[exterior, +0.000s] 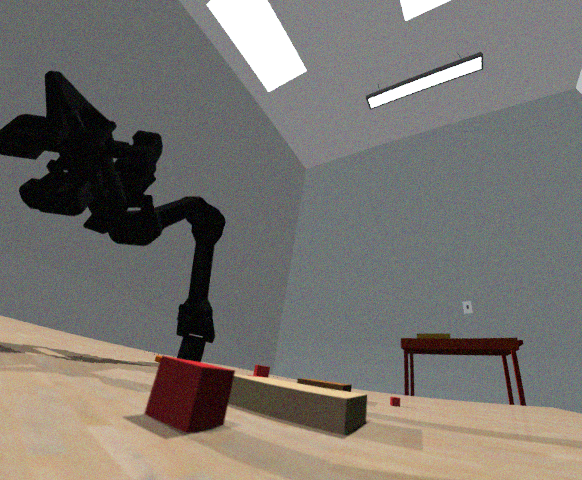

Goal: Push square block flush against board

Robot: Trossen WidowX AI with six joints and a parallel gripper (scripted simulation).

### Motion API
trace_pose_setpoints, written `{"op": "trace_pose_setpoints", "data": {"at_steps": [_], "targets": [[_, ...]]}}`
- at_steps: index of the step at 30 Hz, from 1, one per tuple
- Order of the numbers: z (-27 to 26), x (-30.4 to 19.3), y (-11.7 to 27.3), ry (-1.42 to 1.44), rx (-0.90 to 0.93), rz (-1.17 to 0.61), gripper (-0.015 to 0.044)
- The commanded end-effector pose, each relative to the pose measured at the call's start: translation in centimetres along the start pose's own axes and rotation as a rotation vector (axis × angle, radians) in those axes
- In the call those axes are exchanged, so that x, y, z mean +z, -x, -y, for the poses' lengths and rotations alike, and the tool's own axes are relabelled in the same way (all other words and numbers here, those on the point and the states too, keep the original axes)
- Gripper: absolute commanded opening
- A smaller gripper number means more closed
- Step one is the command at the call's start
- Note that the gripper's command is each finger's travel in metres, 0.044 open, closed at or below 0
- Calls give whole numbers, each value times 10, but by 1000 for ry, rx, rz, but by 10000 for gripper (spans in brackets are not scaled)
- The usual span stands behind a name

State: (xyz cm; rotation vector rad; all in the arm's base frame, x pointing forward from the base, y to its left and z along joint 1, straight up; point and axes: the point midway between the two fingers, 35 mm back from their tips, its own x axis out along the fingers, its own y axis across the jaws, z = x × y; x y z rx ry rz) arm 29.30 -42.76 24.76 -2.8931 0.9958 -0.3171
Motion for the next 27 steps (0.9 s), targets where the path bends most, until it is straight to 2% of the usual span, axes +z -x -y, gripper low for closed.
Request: {"op": "trace_pose_setpoints", "data": {"at_steps": [1, 14, 27], "targets": [[28, 9, -13, -95, -37, 51, 0], [143, 63, -38, -428, -145, 330, 0], [281, 109, -18, -685, -214, 664, 0]]}}
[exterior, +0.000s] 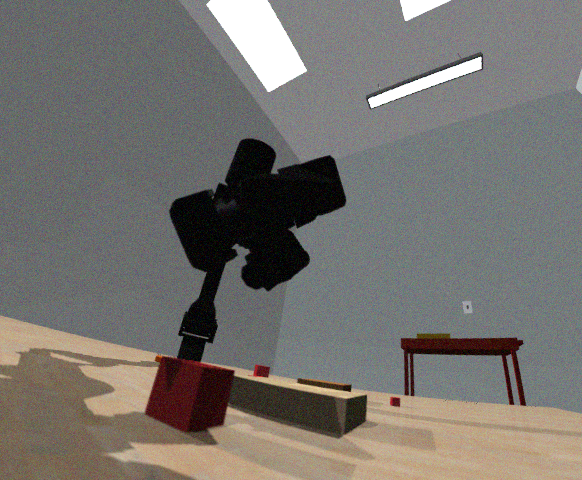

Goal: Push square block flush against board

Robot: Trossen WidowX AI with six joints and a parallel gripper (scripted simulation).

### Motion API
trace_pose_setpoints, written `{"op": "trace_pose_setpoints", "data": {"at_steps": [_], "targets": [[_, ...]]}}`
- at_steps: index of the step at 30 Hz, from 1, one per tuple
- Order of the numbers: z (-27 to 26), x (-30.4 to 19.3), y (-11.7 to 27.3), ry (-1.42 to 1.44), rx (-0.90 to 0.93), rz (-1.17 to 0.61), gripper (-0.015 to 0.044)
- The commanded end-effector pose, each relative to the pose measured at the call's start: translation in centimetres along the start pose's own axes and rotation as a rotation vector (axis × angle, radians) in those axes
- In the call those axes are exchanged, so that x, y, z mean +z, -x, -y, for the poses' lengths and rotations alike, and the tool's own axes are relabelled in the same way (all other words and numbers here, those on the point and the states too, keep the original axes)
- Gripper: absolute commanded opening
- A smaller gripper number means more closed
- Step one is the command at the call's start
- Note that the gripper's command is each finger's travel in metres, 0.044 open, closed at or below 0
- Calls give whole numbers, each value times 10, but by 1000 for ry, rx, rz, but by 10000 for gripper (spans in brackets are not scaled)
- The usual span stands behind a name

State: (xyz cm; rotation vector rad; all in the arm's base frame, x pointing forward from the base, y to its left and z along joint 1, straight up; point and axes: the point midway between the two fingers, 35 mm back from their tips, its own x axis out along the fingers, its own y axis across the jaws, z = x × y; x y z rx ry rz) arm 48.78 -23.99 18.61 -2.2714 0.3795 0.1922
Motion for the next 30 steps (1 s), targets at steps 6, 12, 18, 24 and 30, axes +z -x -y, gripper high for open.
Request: {"op": "trace_pose_setpoints", "data": {"at_steps": [6, 12, 18, 24, 30], "targets": [[46, 75, -18, -169, 46, 203, 0], [77, 135, -17, -283, 121, 351, 0], [110, 198, -3, -355, 216, 486, 0], [136, 252, 19, -388, 315, 589, 0], [158, 310, 56, -418, 474, 700, 0]]}}
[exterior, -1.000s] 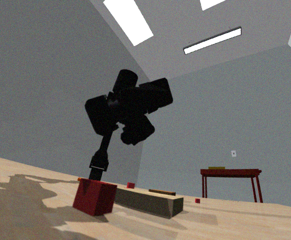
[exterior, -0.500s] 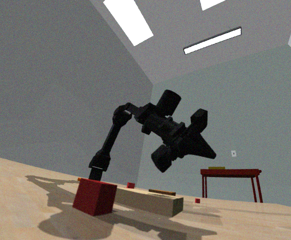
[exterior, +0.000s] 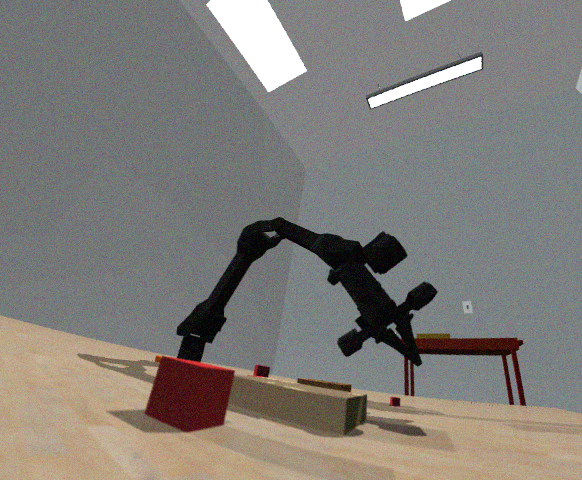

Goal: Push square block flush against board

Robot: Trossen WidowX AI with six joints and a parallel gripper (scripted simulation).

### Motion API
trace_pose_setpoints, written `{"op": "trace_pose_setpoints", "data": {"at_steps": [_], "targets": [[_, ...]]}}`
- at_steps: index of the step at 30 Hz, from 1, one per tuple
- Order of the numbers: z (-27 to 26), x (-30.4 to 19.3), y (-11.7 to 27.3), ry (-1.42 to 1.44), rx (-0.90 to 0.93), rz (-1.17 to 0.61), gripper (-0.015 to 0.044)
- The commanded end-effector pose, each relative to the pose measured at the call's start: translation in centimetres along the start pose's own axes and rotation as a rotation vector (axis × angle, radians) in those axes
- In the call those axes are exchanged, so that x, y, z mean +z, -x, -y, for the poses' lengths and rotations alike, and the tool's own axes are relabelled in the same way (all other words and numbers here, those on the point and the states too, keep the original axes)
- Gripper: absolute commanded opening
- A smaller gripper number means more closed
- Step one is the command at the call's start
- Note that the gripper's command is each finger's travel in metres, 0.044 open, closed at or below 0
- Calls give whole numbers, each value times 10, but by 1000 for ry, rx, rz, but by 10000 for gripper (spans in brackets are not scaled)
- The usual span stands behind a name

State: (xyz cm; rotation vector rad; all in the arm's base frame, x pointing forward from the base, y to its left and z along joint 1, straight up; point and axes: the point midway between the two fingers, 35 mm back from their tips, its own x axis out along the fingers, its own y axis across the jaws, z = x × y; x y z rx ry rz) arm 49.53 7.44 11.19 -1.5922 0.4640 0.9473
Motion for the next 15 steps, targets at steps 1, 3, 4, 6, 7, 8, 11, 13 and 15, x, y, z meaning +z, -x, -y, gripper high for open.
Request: {"op": "trace_pose_setpoints", "data": {"at_steps": [1, 3, 4, 6, 7, 8, 11, 13, 15], "targets": [[-9, 43, -2, -32, 101, 40, 0], [-16, 67, -1, -49, 160, 58, 0], [-19, 78, 1, -56, 190, 65, 0], [-28, 102, 4, -69, 255, 74, 0], [-33, 114, 7, -74, 287, 77, 0], [-38, 125, 10, -79, 320, 77, 0], [-53, 157, 21, -89, 415, 70, 0], [-64, 177, 30, -92, 477, 57, 0], [-75, 195, 40, -91, 537, 38, 0]]}}
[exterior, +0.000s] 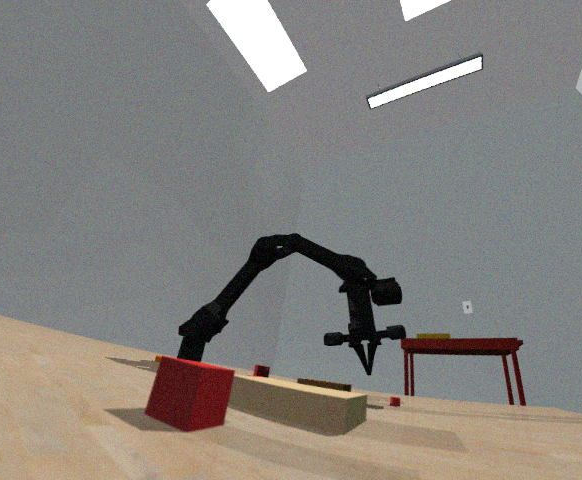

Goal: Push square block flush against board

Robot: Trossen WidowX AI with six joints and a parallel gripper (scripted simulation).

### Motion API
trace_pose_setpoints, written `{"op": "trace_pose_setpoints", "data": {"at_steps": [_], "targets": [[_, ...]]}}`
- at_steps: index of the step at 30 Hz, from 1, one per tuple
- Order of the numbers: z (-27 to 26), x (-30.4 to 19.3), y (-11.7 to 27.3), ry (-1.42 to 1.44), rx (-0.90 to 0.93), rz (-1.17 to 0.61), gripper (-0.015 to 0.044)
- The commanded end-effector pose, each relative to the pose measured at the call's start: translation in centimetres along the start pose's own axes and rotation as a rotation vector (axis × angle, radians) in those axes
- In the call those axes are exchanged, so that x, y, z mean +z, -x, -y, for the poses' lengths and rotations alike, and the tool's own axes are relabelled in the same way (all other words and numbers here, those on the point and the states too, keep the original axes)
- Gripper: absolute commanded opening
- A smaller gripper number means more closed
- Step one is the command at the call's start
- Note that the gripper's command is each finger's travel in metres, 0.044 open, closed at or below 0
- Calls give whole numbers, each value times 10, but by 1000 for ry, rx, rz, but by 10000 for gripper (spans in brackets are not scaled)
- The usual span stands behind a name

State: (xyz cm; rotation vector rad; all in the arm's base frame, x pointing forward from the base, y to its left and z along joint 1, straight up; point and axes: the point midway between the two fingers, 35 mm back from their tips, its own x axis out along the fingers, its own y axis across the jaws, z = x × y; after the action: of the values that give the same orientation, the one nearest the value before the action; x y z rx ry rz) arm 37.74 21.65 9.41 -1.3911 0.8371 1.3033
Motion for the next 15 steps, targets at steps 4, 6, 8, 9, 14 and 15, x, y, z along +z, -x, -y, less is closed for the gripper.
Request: {"op": "trace_pose_setpoints", "data": {"at_steps": [4, 6, 8, 9, 14, 15], "targets": [[-46, 47, 10, -19, 162, -78, 0], [-48, 48, 10, -19, 166, -81, 0], [-48, 48, 10, -19, 166, -81, 0], [-48, 48, 10, -19, 166, -81, 0], [-54, 45, -32, -20, 166, -81, 0], [-56, 44, -41, -20, 166, -81, 0]]}}
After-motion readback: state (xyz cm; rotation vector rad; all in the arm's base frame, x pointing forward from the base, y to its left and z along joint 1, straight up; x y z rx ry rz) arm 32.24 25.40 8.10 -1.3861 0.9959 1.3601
